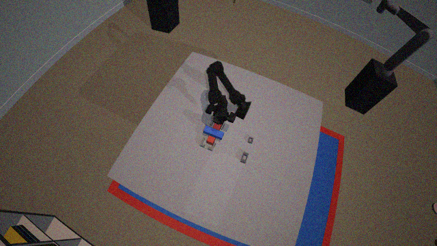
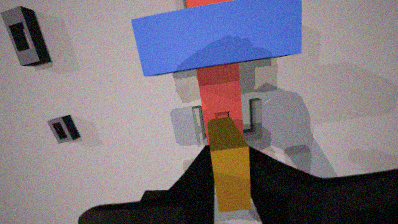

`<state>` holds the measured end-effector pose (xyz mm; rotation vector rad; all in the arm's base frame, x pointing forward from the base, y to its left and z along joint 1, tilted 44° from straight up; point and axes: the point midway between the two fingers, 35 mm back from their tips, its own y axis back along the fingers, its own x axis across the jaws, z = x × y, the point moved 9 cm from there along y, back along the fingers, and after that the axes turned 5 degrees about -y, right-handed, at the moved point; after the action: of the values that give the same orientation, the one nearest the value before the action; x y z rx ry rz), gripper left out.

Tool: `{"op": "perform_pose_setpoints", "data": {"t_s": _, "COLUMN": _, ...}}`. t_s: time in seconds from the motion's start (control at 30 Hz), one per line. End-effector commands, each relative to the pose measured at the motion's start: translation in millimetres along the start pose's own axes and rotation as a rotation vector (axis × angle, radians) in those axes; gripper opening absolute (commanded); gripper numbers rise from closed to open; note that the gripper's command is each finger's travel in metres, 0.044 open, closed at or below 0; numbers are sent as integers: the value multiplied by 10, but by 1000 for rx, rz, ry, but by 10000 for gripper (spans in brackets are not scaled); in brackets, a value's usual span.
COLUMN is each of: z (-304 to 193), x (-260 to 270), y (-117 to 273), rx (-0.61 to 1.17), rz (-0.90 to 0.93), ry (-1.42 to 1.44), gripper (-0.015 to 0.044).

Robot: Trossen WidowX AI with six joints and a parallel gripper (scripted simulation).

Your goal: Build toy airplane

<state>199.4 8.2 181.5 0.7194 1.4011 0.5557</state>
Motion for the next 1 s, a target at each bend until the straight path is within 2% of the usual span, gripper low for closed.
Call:
{"op": "perform_pose_setpoints", "data": {"t_s": 0.0, "z": -46, "x": -73, "y": -35, "rx": 4, "rz": -13, "ry": 2, "gripper": 0}}
{"op": "perform_pose_setpoints", "data": {"t_s": 0.1, "z": -46, "x": -74, "y": -35, "rx": 4, "rz": -13, "ry": 2, "gripper": 65}}
{"op": "perform_pose_setpoints", "data": {"t_s": 0.97, "z": -49, "x": -88, "y": -39, "rx": 4, "rz": -13, "ry": 2, "gripper": 65}}
